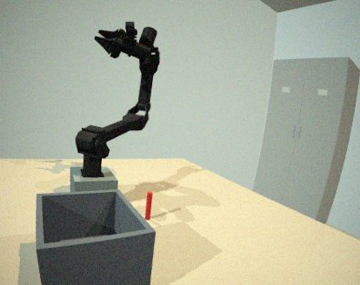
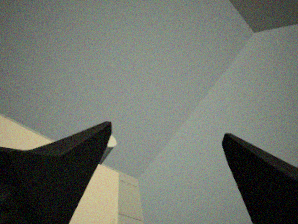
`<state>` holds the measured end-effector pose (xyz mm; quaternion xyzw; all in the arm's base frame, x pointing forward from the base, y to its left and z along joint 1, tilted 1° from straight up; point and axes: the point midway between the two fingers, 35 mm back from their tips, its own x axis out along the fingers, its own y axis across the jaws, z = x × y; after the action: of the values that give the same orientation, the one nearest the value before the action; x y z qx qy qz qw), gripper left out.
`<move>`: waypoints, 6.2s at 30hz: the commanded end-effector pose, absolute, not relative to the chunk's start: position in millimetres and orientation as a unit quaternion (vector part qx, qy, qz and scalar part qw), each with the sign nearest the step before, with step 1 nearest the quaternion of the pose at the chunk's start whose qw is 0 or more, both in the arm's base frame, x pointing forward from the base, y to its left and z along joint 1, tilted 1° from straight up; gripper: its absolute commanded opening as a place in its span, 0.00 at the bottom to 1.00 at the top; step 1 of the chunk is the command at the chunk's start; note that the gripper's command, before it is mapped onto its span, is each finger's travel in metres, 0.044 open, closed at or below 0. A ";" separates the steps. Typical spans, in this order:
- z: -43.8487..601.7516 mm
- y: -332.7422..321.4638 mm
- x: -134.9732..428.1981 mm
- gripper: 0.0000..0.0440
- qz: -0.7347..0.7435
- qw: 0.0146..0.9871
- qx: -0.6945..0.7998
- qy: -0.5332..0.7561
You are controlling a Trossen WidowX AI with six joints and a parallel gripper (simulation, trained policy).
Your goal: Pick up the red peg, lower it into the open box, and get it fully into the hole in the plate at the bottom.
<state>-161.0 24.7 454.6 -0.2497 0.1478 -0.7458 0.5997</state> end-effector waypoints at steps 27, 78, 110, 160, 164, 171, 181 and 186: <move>455.9 -52.8 -82.2 1.00 -0.685 0.674 -0.201 0.188; 376.6 -56.6 165.8 1.00 -0.246 0.919 0.231 0.205; 270.1 56.4 215.5 1.00 -0.202 0.753 0.447 0.439; 68.5 117.2 164.5 1.00 -0.457 0.533 0.395 0.592; 54.8 115.5 164.1 0.99 -0.462 0.535 0.390 0.590; 31.4 112.4 163.5 0.97 -0.470 0.539 0.387 0.583; 2.3 110.1 163.4 0.88 -0.477 0.542 0.393 0.569; -8.4 114.6 167.5 0.60 -0.472 0.544 0.396 0.570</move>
<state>166.7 114.3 -2.6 0.3972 0.5712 -0.4694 0.5437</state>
